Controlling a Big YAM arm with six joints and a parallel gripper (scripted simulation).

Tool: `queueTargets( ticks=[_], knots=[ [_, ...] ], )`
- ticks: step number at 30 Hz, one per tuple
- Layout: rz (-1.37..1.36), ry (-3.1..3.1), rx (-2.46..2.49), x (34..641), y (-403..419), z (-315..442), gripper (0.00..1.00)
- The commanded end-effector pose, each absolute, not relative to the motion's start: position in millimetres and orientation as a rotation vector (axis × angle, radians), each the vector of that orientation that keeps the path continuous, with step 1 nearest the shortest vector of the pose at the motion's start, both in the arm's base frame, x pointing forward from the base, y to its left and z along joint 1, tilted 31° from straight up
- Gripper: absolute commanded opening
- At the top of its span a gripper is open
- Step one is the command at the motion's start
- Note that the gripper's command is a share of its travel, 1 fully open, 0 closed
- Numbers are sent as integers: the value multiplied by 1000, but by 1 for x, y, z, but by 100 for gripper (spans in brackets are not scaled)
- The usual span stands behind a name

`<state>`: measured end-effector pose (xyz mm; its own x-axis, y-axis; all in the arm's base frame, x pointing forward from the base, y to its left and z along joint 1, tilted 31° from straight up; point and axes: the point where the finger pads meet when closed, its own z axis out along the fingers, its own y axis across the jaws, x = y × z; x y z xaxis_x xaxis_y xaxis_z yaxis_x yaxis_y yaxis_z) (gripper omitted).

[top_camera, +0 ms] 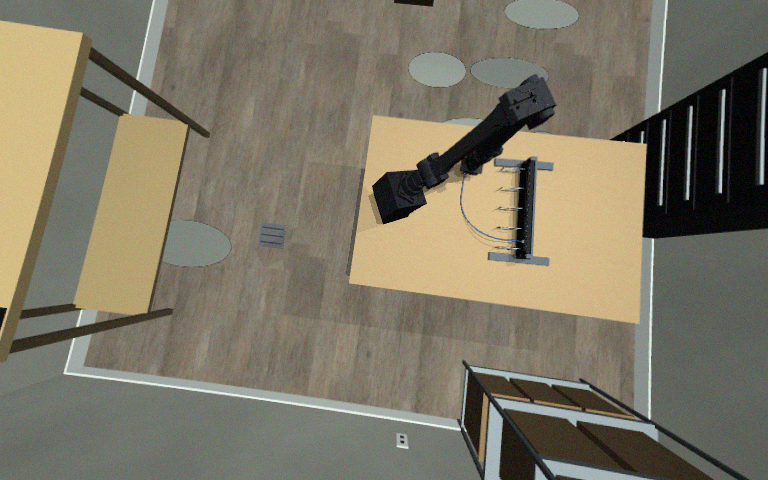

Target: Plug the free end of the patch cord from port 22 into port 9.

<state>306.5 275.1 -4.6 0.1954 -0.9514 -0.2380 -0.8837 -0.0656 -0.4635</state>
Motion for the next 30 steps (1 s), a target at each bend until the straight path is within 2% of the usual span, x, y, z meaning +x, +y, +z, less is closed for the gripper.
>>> queueTargets(
  ticks=[1, 30],
  knots=[
    [-174, 1702, -1973, 308, 274, -7, 36],
    [-172, 1718, -1994, 301, 267, -12, 36]
  ],
)
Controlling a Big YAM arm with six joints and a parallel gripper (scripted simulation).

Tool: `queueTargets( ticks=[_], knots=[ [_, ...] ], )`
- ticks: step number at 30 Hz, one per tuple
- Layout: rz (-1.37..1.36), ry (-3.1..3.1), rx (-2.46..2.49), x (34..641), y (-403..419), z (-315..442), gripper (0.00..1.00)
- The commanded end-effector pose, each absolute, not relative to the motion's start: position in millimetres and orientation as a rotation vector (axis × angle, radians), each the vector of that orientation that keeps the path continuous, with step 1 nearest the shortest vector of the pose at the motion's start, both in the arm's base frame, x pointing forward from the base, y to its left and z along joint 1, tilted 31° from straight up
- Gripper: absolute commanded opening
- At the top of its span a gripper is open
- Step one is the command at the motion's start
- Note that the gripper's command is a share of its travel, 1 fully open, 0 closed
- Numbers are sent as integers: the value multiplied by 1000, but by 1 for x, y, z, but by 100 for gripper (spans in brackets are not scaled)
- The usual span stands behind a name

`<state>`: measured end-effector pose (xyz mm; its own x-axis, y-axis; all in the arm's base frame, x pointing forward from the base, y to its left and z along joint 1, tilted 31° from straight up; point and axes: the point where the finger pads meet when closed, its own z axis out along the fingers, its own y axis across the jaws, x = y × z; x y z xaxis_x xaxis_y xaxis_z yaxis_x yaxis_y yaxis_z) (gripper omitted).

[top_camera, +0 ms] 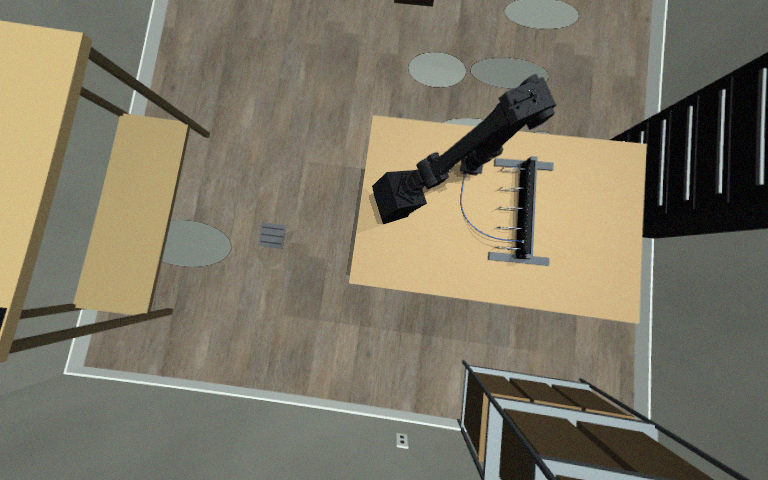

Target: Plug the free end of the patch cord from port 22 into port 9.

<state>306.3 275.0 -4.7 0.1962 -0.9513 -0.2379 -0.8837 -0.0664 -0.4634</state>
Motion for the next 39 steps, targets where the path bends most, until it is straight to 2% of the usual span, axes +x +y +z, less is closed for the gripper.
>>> queueTargets(
  ticks=[1, 39],
  knots=[
    [-172, 1719, -1995, 300, 267, -12, 36],
    [-174, 1705, -1973, 310, 276, -3, 36]
  ],
)
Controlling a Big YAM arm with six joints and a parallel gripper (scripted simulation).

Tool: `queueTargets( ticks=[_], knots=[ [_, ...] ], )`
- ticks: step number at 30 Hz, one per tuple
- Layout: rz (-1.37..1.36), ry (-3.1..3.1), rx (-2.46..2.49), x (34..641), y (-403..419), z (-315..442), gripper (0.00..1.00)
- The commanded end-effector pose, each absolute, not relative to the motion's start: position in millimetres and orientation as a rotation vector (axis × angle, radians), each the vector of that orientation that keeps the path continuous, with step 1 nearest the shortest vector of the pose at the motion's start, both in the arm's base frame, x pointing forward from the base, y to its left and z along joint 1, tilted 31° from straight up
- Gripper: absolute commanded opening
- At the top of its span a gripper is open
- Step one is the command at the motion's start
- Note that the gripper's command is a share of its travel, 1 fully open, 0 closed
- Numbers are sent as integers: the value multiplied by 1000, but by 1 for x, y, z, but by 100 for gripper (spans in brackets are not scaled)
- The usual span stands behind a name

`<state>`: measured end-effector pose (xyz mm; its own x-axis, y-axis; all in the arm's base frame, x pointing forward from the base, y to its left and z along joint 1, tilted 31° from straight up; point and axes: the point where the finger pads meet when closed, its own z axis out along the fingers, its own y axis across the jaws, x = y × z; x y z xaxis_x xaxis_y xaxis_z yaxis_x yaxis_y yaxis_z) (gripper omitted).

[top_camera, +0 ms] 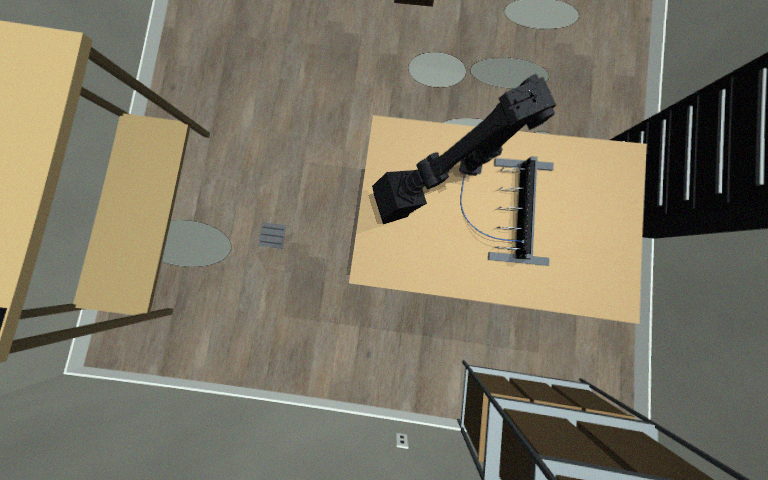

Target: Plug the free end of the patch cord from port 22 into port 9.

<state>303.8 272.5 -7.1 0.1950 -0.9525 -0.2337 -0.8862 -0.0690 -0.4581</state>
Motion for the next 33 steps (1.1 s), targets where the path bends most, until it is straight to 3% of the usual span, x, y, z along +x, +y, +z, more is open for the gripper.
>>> queueTargets(
  ticks=[1, 33],
  knots=[
    [-174, 1704, -1973, 310, 276, -3, 36],
    [-173, 1708, -1976, 308, 274, -5, 36]
  ],
)
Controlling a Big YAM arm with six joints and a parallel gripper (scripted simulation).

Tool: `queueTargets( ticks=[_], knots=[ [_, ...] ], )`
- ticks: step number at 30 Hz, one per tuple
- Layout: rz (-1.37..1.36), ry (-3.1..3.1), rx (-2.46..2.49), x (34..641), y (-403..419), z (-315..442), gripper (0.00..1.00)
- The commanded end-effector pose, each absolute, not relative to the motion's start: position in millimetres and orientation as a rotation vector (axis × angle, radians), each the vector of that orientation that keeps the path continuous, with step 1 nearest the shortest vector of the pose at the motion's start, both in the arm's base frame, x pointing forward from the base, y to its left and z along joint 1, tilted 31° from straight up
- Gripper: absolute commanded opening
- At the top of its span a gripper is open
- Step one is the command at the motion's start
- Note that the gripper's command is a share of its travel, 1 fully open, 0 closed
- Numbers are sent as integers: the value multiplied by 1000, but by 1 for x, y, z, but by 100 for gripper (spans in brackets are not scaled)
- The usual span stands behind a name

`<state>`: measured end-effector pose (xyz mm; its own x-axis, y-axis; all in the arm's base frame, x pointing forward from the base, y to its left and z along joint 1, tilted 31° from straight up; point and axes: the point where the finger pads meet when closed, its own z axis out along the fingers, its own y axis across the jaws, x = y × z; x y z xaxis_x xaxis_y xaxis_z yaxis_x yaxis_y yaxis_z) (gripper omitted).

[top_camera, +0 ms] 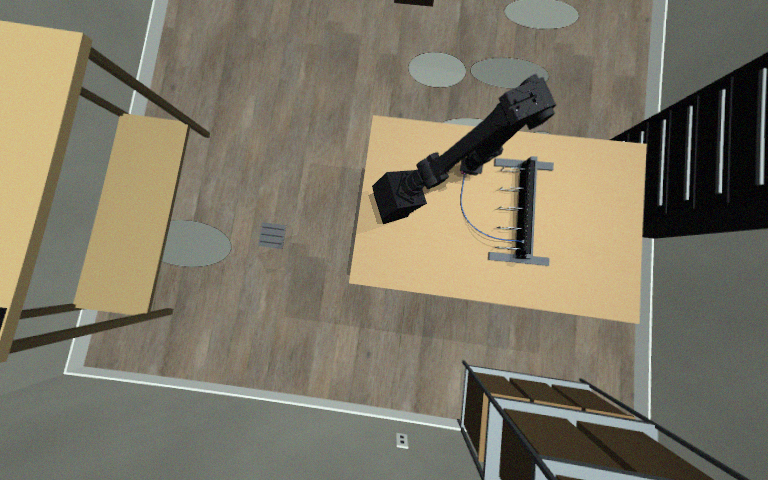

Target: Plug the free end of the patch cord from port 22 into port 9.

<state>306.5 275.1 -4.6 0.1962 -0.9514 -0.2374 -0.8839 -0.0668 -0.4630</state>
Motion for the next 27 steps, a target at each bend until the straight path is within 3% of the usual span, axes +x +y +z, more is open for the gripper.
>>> queueTargets(
  ticks=[1, 27],
  knots=[
    [-173, 1709, -1977, 308, 274, -5, 36],
    [-173, 1708, -1975, 303, 270, -8, 36]
  ],
)
